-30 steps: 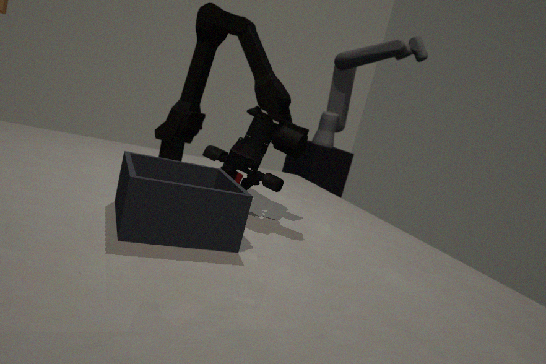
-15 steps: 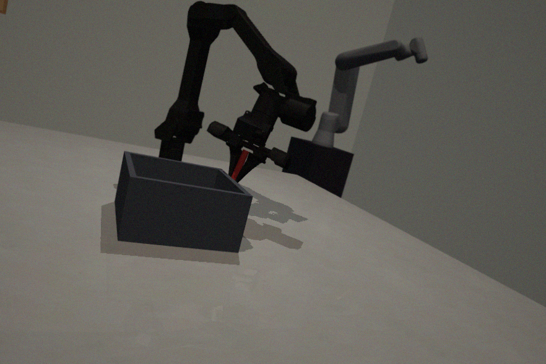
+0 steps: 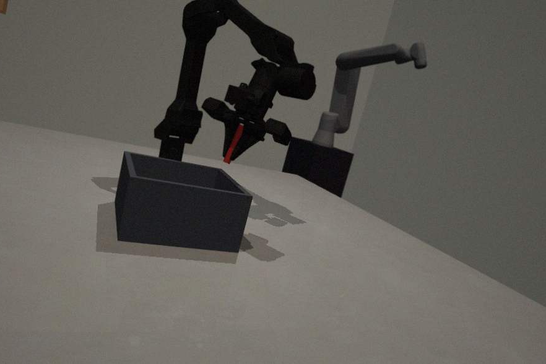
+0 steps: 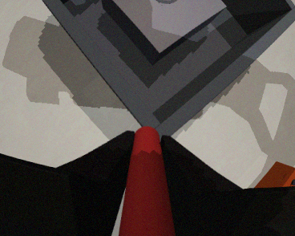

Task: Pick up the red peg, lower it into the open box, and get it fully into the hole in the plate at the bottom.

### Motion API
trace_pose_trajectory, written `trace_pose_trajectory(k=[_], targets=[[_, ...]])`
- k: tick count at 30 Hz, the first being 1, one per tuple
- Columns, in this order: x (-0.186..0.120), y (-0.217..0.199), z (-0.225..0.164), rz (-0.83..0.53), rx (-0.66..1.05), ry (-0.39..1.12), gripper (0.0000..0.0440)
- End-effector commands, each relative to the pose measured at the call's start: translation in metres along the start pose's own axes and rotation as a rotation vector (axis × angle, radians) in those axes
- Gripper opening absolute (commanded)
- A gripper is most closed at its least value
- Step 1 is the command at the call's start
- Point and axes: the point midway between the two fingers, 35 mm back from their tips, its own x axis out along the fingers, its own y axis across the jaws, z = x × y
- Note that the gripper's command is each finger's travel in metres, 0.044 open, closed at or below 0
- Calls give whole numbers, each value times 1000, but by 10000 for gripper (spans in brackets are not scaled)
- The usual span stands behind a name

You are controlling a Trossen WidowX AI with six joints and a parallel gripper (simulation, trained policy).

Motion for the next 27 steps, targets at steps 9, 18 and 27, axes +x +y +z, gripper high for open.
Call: trace_pose_trajectory(k=[9, 18, 27], targets=[[12, -6, 53, -10, 87, -34, 0], [38, -8, 88, -7, 94, -29, 0], [65, -7, 109, 12, 46, 6, 0]])
